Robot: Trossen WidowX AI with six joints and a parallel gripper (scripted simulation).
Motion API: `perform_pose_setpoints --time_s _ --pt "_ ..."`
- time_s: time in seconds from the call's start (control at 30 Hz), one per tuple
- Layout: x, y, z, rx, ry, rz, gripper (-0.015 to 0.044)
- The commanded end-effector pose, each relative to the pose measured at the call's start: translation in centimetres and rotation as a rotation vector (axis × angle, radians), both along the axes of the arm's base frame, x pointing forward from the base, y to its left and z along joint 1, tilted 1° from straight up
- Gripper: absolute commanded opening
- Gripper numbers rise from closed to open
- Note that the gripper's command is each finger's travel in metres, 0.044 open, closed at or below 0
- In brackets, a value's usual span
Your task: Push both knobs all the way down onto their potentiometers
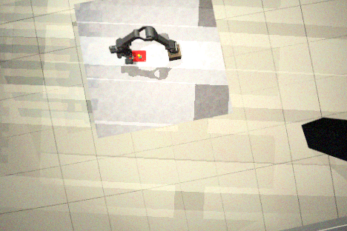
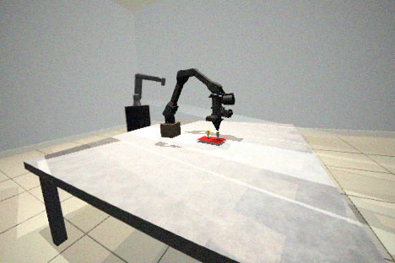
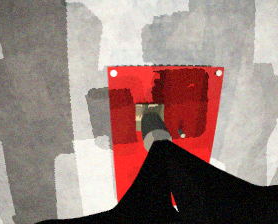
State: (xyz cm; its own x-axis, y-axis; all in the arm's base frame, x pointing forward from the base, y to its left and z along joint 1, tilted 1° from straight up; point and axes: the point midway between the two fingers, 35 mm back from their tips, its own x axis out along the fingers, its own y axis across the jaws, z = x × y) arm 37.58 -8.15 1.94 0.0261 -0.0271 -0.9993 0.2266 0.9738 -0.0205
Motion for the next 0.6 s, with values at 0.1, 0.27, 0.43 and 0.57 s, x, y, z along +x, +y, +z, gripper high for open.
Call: perform_pose_setpoints --time_s 0.1,0.27,0.43,0.57 --pt "0.01 0.05 -0.11 0.004 -0.002 -0.004 0.0000" --pt "0.01 0.05 -0.24 0.004 -0.002 -0.004 0.0000" --pt "0.02 0.05 -0.37 0.004 -0.002 -0.004 0.0000" --pt "0.02 0.05 -0.48 0.004 -0.002 -0.004 0.0000"
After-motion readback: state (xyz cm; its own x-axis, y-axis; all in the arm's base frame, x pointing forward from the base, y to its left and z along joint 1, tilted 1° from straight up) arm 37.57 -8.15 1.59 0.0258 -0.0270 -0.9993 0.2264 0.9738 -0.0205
